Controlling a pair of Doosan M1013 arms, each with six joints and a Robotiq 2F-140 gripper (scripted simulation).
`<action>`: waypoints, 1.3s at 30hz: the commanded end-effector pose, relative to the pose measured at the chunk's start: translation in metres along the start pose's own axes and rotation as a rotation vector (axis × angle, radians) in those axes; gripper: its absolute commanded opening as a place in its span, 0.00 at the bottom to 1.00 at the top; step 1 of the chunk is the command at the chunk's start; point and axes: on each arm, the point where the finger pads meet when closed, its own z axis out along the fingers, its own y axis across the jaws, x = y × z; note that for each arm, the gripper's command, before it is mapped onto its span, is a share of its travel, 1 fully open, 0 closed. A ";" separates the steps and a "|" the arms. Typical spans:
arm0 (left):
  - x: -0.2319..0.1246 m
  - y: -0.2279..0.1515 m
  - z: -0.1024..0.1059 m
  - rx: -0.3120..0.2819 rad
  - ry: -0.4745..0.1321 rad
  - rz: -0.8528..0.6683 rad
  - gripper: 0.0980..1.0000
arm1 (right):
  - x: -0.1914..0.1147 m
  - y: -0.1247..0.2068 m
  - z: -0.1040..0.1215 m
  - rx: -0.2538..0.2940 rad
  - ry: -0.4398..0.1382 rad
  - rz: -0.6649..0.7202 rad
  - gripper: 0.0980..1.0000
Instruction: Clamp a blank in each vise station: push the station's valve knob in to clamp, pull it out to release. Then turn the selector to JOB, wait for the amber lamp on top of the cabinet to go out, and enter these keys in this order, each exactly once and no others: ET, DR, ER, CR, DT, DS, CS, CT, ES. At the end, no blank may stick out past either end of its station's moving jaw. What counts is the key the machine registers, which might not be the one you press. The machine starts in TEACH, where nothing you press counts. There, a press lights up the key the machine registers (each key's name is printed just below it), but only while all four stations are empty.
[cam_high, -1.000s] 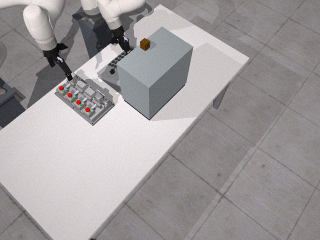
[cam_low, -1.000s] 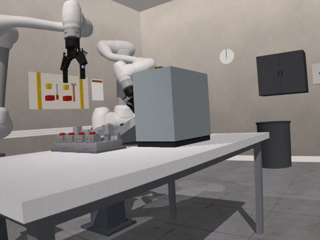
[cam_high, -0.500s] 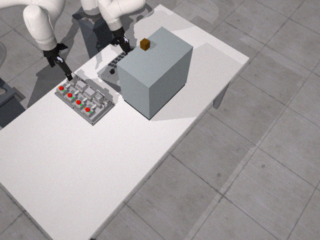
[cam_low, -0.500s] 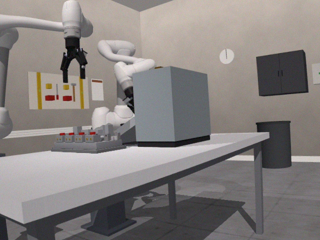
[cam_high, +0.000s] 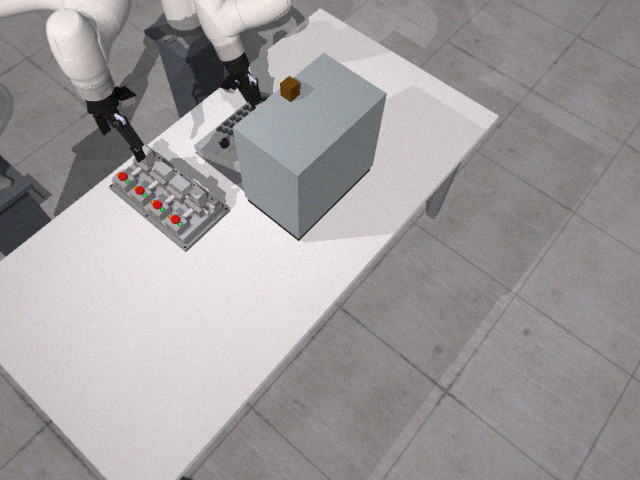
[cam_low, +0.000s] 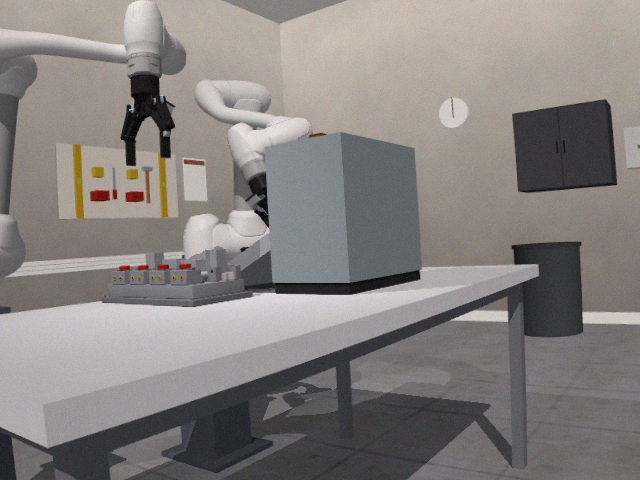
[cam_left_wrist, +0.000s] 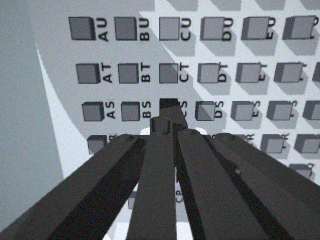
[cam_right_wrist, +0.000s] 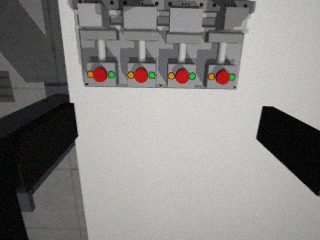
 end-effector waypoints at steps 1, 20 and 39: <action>0.001 -0.001 -0.001 0.001 0.001 0.001 0.00 | 0.000 0.000 -0.001 -0.001 0.001 0.000 1.00; 0.001 -0.035 -0.009 0.001 0.001 0.001 0.00 | 0.000 0.000 -0.001 -0.001 0.001 0.000 1.00; 0.001 -0.035 0.000 0.001 0.001 0.001 0.00 | 0.000 0.000 -0.001 -0.001 0.001 0.000 1.00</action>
